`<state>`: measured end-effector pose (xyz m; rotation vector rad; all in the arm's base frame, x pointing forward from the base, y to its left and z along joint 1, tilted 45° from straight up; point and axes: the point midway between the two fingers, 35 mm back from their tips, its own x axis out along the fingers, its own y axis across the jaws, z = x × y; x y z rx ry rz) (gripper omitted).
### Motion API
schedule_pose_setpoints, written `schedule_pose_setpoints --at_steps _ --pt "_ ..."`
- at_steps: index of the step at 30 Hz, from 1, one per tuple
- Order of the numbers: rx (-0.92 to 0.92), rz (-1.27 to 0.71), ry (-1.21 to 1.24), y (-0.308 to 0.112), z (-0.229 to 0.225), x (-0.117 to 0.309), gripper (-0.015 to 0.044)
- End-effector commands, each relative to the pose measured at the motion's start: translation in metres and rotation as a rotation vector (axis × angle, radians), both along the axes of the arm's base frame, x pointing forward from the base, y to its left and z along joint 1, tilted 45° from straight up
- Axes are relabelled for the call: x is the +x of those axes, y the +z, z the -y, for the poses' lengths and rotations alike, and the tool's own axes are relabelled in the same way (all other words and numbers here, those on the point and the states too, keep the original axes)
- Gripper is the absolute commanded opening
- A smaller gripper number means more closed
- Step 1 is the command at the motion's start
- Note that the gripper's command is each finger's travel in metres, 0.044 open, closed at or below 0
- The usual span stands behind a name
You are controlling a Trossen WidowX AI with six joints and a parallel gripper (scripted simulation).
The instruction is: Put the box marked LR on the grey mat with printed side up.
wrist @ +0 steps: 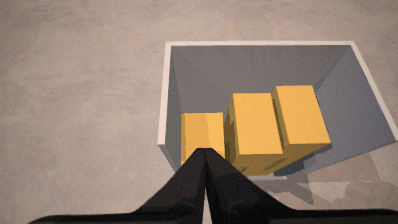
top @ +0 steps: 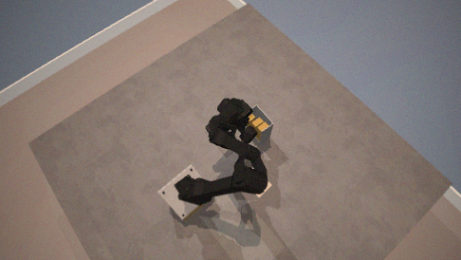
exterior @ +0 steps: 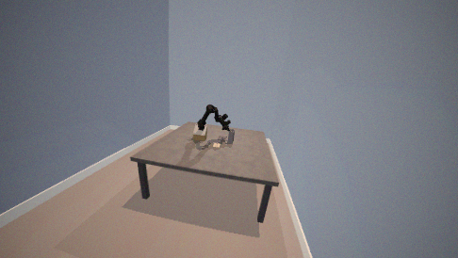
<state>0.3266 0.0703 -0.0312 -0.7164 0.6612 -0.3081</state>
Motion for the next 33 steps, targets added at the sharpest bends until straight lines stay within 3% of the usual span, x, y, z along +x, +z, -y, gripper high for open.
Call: schedule_pose_setpoints --at_steps 1,33 --pt "-0.005 -0.005 -0.006 -0.002 0.003 -0.005 0.0" --pt "-0.005 -0.005 -0.006 -0.007 0.007 -0.019 0.0"
